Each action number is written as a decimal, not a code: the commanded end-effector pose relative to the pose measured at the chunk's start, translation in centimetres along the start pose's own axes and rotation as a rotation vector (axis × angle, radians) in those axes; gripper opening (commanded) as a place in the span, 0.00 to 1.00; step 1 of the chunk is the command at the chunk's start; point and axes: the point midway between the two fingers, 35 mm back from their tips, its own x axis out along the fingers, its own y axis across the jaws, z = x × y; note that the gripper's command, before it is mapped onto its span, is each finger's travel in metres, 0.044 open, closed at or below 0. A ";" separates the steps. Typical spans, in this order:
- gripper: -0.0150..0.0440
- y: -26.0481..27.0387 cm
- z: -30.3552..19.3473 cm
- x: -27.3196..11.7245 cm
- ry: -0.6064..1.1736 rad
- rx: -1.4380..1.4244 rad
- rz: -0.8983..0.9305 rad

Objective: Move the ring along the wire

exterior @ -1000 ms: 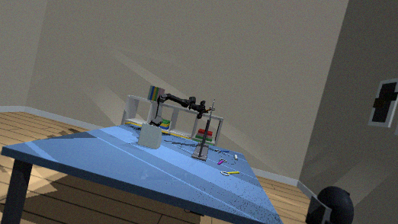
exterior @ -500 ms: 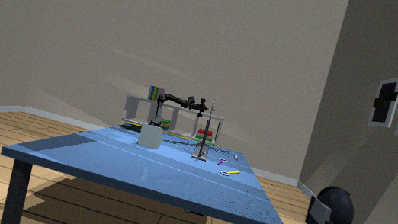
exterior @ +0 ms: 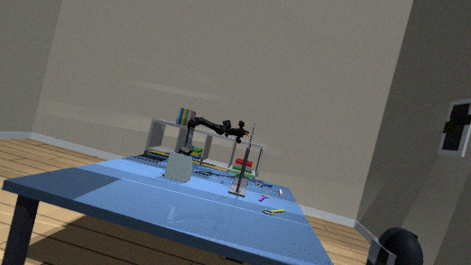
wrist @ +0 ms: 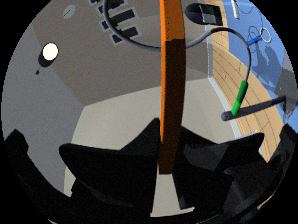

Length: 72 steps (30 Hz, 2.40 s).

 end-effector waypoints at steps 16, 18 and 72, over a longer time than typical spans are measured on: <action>0.00 -0.5 -0.2 0.1 -0.006 0.103 0.058; 0.00 -0.9 -0.2 0.2 -0.005 0.085 0.048; 0.00 -16.9 7.4 -4.7 0.032 -0.976 -0.554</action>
